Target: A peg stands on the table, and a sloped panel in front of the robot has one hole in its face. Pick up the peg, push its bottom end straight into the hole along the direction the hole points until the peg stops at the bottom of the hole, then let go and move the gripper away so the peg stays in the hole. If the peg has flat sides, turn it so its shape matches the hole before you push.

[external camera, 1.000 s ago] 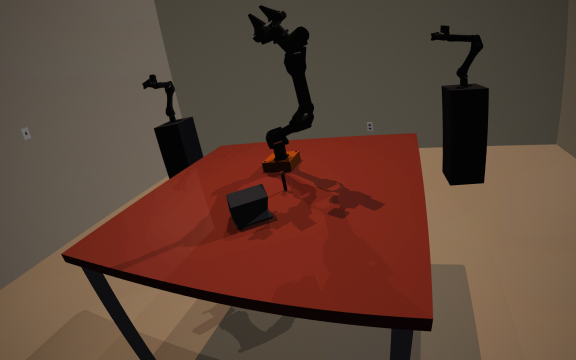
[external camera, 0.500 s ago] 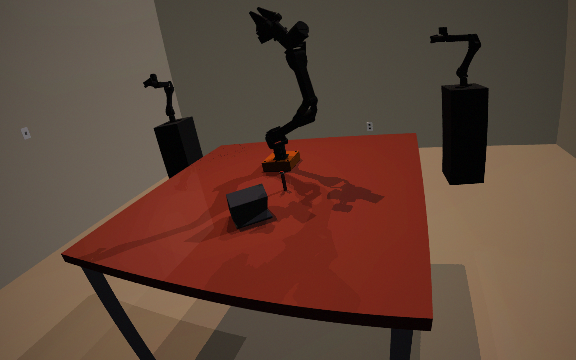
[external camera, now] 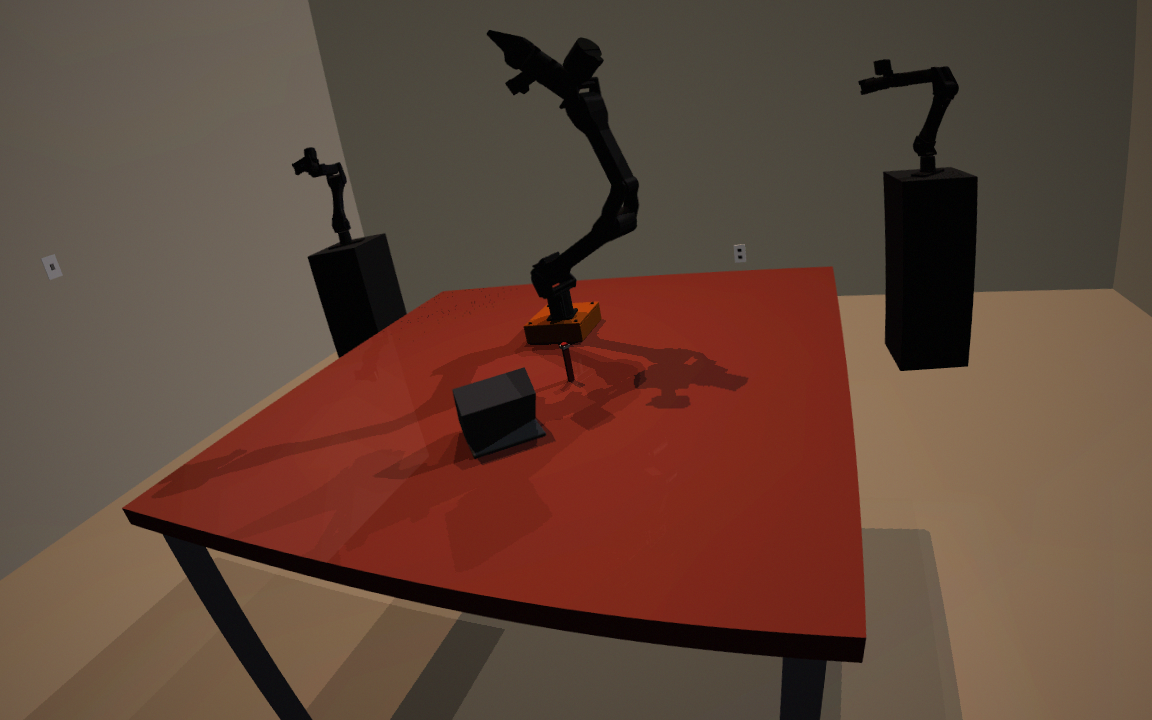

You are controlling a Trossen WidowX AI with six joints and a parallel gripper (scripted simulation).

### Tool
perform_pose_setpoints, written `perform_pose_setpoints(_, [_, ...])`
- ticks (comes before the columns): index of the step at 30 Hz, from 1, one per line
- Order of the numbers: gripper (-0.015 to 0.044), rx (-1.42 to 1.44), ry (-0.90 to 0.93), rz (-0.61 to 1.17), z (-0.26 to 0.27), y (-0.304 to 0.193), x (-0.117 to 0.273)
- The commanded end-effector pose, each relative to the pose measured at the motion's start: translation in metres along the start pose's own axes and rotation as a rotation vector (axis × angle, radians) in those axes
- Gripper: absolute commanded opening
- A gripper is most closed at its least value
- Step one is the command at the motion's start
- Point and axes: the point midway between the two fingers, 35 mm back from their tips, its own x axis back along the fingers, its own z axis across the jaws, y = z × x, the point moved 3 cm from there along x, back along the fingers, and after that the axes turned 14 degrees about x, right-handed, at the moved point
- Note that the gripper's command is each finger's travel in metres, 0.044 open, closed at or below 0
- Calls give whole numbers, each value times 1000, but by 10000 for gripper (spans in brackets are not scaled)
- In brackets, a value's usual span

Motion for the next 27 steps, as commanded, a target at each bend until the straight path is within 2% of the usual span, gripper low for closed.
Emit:
perform_pose_setpoints(1, [440, -99, -3, -47, 13, 16, -8])
perform_pose_setpoints(27, [440, -691, -87, -327, 35, 105, -49])
